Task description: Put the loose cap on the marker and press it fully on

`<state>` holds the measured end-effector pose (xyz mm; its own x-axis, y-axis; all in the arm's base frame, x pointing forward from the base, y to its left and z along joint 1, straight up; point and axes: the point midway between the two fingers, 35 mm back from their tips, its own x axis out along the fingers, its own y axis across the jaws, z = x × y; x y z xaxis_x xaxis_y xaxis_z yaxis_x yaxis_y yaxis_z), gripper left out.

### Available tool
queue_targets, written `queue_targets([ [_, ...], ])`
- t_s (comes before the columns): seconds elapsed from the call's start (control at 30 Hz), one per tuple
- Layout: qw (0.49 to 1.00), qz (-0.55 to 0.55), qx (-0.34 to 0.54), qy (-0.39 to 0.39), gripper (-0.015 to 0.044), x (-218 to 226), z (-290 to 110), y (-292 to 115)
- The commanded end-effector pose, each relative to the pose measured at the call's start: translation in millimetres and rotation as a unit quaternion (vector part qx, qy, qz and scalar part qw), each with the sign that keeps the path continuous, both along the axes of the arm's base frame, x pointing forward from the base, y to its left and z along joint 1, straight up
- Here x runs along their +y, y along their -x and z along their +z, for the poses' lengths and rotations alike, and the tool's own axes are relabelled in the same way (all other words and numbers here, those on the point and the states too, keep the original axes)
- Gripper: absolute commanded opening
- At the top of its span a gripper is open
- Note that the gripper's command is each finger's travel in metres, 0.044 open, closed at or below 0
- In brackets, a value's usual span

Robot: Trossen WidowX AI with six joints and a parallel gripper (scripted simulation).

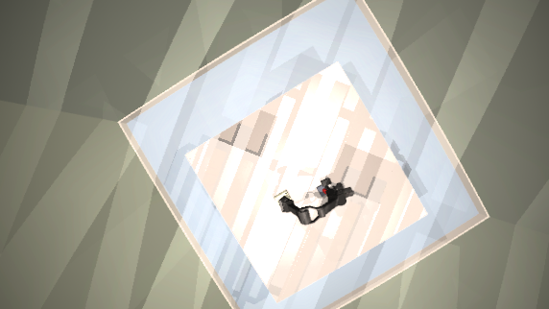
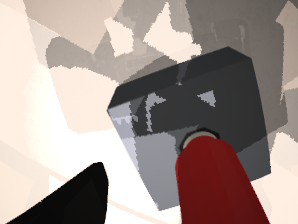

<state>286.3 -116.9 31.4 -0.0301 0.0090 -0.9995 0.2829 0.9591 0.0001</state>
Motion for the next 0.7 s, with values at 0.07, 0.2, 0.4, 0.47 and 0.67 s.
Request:
queue_targets([
  [0.07,1.000,-0.002,-0.026,0.015,0.0440,-5,51,-7],
  [0.2,0.999,0.027,-0.026,0.012,0.0388,-2,57,0],
  [0.4,0.996,0.089,-0.025,0.006,0.0230,5,70,13],
  [0.47,0.996,0.089,-0.025,0.006,0.0177,5,70,13],
  [0.67,0.996,0.089,-0.025,0.006,0.0020,5,70,13],
])
